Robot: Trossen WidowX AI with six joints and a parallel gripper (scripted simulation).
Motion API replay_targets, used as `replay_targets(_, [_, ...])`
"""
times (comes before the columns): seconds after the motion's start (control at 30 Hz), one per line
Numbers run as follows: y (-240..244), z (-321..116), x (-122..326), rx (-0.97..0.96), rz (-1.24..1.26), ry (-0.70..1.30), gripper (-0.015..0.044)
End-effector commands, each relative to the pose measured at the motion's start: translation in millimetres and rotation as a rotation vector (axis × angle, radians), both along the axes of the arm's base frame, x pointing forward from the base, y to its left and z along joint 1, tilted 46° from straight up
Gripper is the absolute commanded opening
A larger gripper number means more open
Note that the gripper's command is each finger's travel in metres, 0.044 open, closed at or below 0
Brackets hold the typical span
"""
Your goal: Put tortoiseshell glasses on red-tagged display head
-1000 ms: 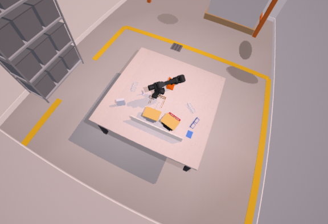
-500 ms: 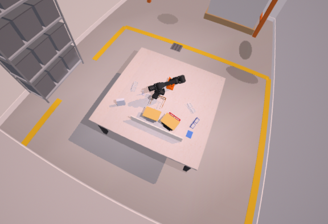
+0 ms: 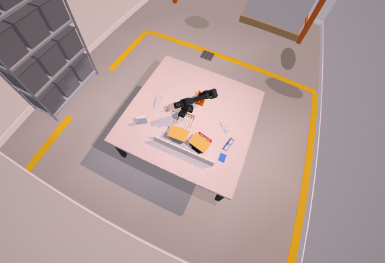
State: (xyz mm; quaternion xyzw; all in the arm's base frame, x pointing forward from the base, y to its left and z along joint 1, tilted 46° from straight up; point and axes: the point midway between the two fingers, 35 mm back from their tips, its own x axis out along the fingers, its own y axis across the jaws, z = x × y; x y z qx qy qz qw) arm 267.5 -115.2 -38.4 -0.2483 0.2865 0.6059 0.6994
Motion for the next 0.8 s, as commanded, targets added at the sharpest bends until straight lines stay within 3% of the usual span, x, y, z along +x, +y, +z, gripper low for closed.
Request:
replay_targets(0.0, [0, 0, 7, -0.001, -0.002, -0.001, 0.0000])
replay_targets(0.77, [-4, -1, 38, 0.000, -0.002, -0.003, 0.0000])
